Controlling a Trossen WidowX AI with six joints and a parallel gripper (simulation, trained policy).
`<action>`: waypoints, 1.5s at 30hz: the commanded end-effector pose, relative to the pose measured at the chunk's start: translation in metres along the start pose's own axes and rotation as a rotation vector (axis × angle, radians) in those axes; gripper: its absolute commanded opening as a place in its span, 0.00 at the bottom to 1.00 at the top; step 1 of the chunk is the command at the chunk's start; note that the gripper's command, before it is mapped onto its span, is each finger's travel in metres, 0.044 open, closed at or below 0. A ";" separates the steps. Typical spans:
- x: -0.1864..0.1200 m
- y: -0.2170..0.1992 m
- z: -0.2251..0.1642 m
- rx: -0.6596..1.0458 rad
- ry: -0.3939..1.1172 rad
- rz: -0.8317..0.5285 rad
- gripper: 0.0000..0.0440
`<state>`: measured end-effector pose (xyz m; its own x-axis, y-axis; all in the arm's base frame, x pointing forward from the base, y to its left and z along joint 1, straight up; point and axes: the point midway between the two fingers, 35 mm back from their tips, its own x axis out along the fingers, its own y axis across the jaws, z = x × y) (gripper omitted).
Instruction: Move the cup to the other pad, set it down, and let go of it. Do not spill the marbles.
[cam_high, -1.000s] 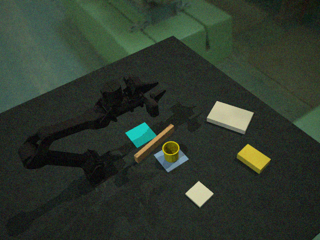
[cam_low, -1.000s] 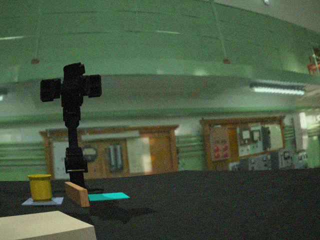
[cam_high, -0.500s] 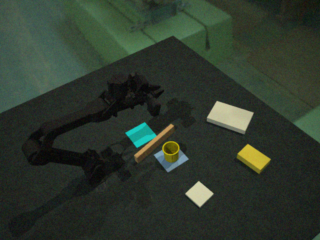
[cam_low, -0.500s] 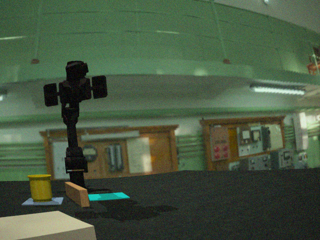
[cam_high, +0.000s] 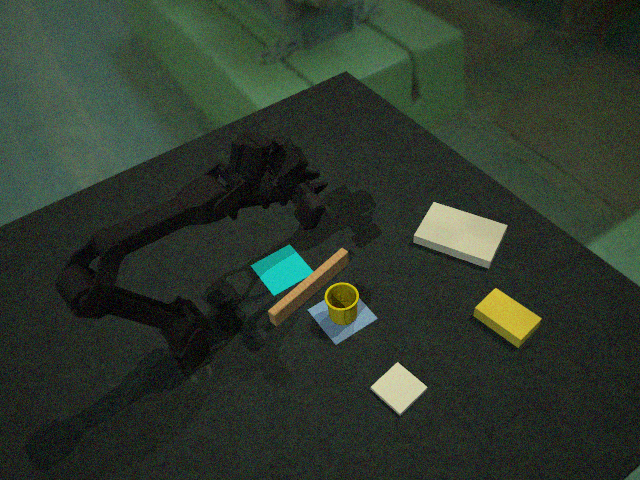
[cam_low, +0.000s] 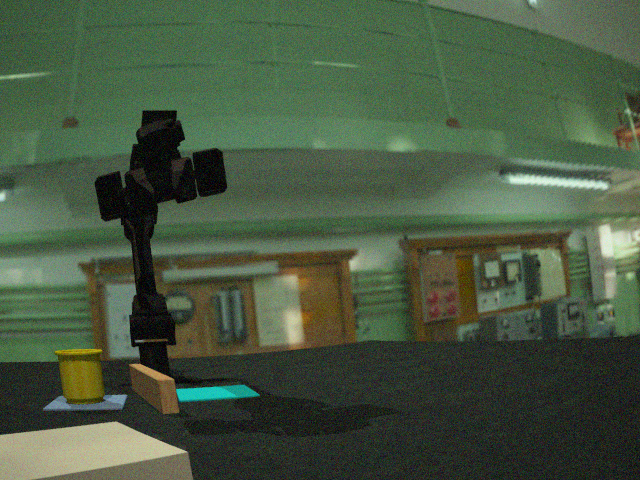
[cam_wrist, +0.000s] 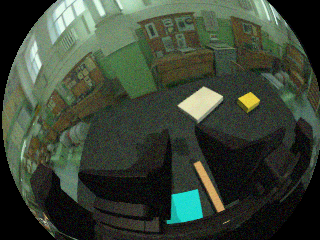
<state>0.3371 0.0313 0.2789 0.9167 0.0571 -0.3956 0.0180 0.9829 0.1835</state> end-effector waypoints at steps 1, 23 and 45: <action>0.004 0.004 -0.005 0.022 0.064 -0.001 0.26; 0.016 0.003 -0.033 0.058 0.407 -0.096 0.27; 0.016 -0.019 -0.060 0.007 0.739 -0.210 0.29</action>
<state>0.3294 0.0291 0.2190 0.4319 -0.0104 -0.9019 0.1656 0.9838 0.0680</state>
